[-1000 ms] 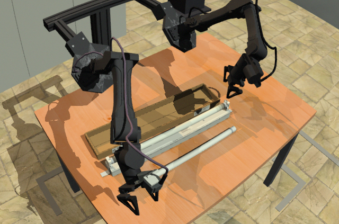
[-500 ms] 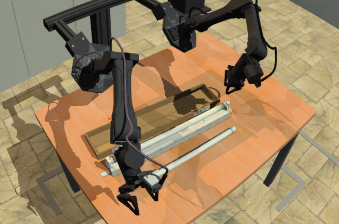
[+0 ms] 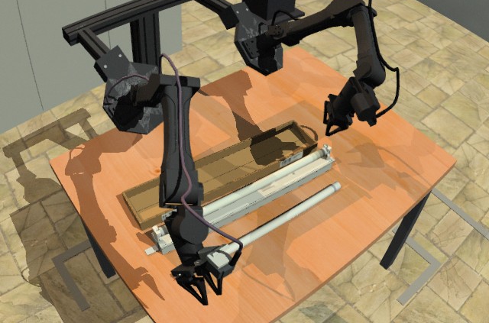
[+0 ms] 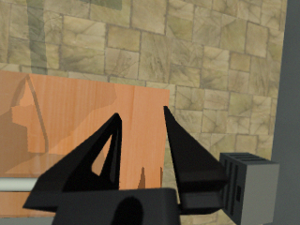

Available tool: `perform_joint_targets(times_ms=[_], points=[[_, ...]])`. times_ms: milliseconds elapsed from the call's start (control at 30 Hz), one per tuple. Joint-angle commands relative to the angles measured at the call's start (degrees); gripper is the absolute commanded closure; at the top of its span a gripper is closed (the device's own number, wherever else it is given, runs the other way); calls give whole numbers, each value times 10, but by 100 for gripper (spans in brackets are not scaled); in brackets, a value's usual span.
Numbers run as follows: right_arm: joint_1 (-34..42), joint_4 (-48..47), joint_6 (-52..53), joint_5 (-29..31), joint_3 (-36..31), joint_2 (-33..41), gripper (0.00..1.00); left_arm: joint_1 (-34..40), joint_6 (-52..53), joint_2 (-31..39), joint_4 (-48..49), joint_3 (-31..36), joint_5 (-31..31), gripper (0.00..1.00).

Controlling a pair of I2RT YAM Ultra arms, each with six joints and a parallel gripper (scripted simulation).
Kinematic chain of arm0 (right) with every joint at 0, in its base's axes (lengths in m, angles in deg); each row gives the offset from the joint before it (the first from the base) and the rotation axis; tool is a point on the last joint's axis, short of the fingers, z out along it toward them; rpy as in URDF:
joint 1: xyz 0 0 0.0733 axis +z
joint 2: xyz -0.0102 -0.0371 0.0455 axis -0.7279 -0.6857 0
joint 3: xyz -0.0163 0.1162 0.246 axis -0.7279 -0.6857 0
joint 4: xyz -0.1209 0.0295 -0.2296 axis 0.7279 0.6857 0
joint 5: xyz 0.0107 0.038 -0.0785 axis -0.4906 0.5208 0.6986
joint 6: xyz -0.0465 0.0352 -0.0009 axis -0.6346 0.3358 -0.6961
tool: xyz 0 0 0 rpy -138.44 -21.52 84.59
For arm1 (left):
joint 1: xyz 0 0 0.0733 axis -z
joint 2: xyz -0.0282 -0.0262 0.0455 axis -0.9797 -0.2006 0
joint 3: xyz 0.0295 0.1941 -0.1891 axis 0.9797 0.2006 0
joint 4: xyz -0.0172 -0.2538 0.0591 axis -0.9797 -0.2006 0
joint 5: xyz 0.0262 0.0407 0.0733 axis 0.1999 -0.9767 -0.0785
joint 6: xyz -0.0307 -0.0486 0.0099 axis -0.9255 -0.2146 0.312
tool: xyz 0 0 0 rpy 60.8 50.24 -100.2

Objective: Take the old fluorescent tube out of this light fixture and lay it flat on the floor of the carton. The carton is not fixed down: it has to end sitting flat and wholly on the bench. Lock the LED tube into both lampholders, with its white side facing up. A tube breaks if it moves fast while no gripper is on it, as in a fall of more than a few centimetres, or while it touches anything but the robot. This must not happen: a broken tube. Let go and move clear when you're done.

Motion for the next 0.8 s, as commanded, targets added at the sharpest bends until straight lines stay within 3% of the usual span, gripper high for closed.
perform_joint_targets(times_ms=[0,100,400,433,567,633,767], points=[[-3,0,1,-1,6,8,51,8,0,7,-1,-4,-1,51],[-2,-1,1,0,4,6,51,4,0,5,0,-3,0,51],[65,82,229,66,-82,42,51,42,238,-65,-5,-52,-39,51],[54,90,266,66,-47,41,51,39,267,-56,-16,-59,-46,51],[93,141,360,86,-65,52,51,58,353,-96,-8,-76,-53,51],[93,141,360,86,-65,52,51,58,353,-96,-8,-76,-53,51],[131,148,470,126,-153,68,51,74,478,-136,-15,-112,-71,51]])
